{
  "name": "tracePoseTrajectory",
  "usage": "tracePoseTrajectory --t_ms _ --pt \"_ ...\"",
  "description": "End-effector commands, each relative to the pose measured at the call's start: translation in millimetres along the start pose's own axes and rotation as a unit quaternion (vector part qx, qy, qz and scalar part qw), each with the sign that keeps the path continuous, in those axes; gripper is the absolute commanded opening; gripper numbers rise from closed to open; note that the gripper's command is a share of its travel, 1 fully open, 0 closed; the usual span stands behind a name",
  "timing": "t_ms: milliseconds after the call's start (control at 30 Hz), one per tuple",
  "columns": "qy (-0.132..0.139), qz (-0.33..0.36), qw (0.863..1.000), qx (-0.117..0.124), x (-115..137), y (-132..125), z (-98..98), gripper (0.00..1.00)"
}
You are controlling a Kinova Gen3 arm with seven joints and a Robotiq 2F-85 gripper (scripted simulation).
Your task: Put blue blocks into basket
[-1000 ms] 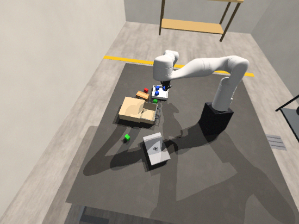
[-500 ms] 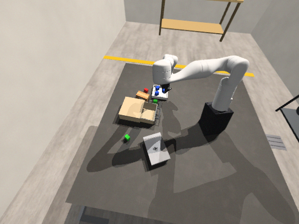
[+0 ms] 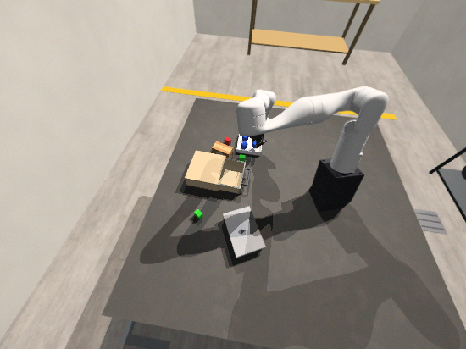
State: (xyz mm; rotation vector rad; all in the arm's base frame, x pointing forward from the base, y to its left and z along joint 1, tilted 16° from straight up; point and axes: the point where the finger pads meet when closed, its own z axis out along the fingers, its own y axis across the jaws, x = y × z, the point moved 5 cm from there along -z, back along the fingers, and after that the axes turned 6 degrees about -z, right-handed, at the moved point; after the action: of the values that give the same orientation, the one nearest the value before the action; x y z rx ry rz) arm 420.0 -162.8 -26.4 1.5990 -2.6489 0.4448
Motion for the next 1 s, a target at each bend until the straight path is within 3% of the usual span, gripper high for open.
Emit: tracePoseTrajectory --t_ms 0,967 --pt "0.0 0.0 1.0 0.001 0 0 3.5 0.1" --pt "0.0 0.0 1.0 0.001 0 -1 20.1 0.1"
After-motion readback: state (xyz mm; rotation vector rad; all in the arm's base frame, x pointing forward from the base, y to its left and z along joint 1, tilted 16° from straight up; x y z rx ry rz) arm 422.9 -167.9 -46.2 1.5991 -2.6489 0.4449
